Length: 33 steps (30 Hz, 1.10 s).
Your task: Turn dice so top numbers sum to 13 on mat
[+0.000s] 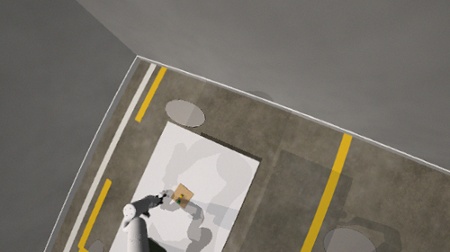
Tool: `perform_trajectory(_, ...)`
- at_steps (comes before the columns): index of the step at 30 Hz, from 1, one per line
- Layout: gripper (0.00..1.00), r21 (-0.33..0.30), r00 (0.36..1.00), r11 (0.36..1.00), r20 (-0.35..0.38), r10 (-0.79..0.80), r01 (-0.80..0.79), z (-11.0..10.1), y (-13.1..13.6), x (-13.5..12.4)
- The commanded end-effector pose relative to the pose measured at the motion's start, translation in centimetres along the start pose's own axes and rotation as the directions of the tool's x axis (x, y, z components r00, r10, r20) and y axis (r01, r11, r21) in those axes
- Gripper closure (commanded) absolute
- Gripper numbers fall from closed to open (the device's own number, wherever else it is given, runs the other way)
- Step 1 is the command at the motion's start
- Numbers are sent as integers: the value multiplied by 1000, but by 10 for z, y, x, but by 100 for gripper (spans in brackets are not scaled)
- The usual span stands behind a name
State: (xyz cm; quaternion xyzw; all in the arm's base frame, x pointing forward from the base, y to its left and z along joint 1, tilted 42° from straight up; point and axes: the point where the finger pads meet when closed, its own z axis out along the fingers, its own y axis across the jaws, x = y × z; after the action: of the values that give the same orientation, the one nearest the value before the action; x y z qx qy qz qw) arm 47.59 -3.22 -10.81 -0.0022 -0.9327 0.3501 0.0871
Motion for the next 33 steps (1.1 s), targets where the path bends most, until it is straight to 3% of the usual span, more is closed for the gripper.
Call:
perform_trajectory(1,64,0,1000,1000,2,0,0,-1,0,-1)
perform_trajectory(14,64,0,1000,1000,1,-16,16,4,0,-1)
perform_trajectory(33,64,0,1000,1000,1,-17,17,28,0,-2)
